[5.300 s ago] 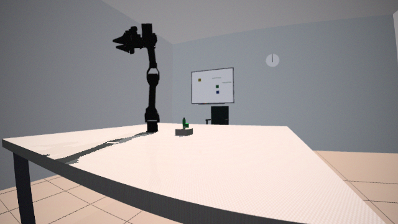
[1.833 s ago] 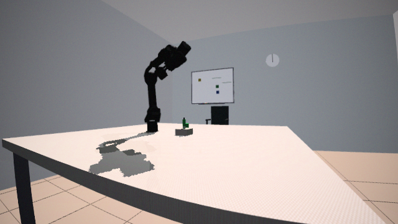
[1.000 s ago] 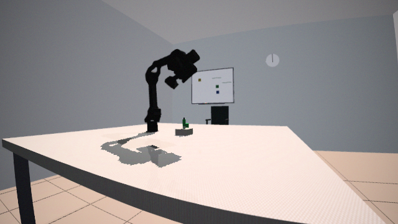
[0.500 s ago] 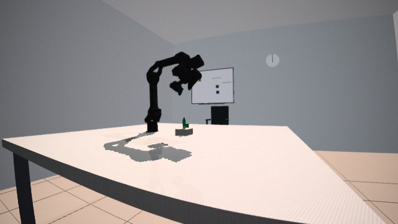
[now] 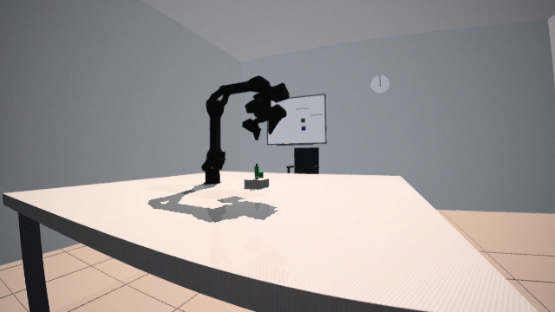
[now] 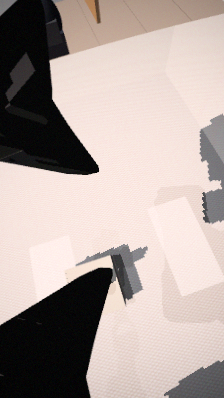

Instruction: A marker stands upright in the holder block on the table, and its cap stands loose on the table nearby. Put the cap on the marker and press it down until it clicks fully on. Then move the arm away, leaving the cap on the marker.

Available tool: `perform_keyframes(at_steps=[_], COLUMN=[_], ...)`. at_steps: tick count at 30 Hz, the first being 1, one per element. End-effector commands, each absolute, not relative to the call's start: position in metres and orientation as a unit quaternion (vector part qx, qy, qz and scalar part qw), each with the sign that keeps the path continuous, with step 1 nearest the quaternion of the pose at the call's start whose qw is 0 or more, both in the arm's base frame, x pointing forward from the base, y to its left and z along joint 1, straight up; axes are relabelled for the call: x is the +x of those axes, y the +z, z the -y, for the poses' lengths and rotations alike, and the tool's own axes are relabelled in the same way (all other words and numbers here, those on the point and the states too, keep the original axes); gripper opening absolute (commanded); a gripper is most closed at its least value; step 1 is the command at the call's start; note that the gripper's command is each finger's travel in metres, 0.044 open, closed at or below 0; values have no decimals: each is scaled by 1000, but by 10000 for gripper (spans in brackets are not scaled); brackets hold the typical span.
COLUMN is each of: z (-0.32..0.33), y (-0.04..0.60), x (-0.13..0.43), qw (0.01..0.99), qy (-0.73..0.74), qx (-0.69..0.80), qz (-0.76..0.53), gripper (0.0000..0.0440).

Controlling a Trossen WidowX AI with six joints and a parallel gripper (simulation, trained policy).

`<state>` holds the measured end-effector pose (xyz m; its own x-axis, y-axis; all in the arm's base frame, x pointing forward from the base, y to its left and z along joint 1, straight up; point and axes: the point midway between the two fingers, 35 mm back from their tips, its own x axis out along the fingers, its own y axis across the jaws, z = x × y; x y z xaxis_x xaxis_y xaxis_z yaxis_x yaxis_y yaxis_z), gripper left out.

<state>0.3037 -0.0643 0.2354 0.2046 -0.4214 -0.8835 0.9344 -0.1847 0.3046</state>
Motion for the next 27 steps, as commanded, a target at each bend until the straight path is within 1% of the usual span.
perform_keyframes(at_steps=[1, 27], z=[56, -5], y=[228, 195], x=[304, 296], qw=[577, 515], qy=[-579, -572], qx=[511, 527], qz=[-267, -359], gripper=[314, 320])
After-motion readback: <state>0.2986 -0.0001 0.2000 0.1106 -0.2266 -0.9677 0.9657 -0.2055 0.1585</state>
